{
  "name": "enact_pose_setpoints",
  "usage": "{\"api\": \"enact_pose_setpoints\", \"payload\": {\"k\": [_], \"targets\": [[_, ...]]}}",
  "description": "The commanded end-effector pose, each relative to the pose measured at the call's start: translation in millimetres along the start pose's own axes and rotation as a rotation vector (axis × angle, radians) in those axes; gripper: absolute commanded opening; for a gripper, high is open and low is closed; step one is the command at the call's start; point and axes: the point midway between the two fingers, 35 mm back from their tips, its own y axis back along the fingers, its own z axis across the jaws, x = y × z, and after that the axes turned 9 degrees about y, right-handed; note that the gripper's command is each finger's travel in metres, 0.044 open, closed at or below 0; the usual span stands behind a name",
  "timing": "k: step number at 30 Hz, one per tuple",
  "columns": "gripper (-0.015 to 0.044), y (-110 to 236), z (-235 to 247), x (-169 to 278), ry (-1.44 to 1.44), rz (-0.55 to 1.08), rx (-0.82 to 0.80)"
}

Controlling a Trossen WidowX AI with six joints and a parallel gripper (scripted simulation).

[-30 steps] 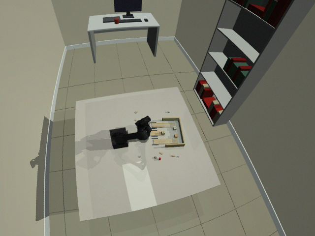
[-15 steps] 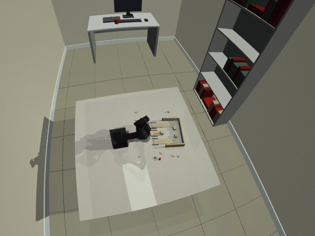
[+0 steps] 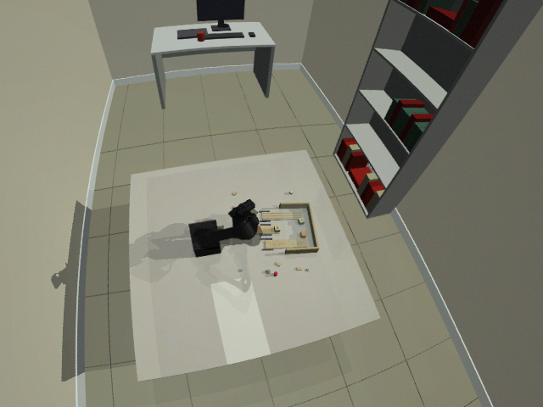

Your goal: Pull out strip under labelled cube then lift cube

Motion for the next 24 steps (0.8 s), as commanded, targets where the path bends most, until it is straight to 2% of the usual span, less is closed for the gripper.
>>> {"api": "enact_pose_setpoints", "payload": {"k": [1,24], "targets": [[0.0000,-5,-2,19,0.021,0.043,0.002],[0.0000,-4,0,34,0.021,0.044,0.002]]}}
